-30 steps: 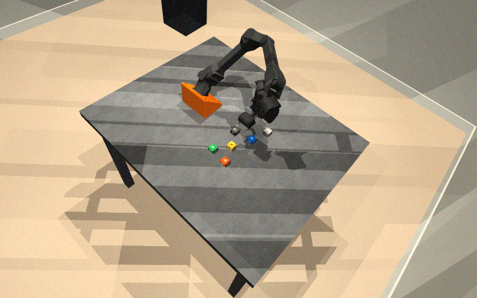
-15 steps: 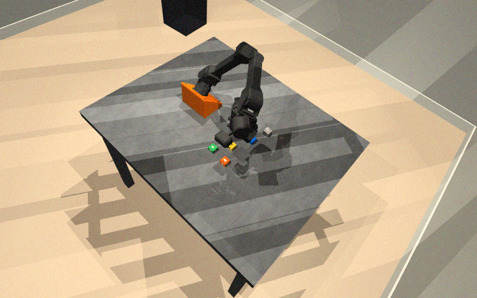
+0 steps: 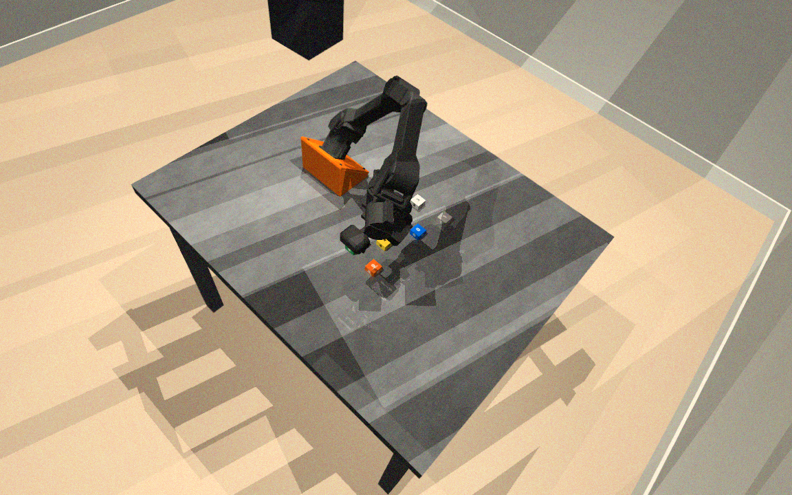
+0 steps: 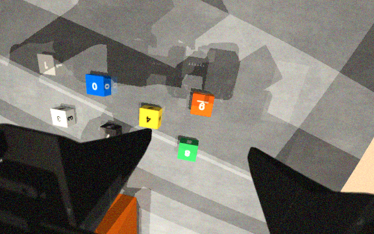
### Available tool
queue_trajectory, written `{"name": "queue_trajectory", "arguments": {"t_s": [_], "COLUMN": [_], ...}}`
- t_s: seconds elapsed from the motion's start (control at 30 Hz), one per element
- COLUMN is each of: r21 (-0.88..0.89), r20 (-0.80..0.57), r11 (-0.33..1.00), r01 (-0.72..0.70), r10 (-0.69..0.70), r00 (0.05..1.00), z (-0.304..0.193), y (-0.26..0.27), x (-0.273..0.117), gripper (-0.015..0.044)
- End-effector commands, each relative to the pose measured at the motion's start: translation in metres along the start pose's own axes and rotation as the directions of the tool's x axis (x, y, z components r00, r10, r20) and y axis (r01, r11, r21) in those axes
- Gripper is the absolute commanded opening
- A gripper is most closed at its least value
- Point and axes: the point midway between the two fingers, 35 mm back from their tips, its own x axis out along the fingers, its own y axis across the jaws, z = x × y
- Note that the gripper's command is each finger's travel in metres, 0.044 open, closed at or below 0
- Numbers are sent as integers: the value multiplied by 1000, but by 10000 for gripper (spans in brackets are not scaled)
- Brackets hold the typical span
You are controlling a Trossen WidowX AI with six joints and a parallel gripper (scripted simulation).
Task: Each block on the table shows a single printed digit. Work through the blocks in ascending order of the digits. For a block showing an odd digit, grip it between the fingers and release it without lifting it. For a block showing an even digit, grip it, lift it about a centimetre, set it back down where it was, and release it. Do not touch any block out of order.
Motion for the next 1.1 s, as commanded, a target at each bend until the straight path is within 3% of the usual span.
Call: {"name": "queue_trajectory", "arguments": {"t_s": [0.0, 0.33, 0.67, 0.9, 0.97, 1.07], "r21": [-4, -3, -2, -2, -2, -3], "r20": [-1, -1, -2, -3, -2, -2], "r11": [1000, 1000, 1000, 1000, 1000, 1000], "r01": [3, 3, -4, -7, -6, -7], "r10": [-3, -3, 4, 7, 6, 7], "r00": [1000, 1000, 1000, 1000, 1000, 1000], "z": [0, 0, 9, 7, 8, 9], "y": [-1, 2, 168, 179, 179, 179], "x": [-1, -1, -1, 0, 11, 57], "gripper": [400, 400, 400, 400, 400, 400]}}
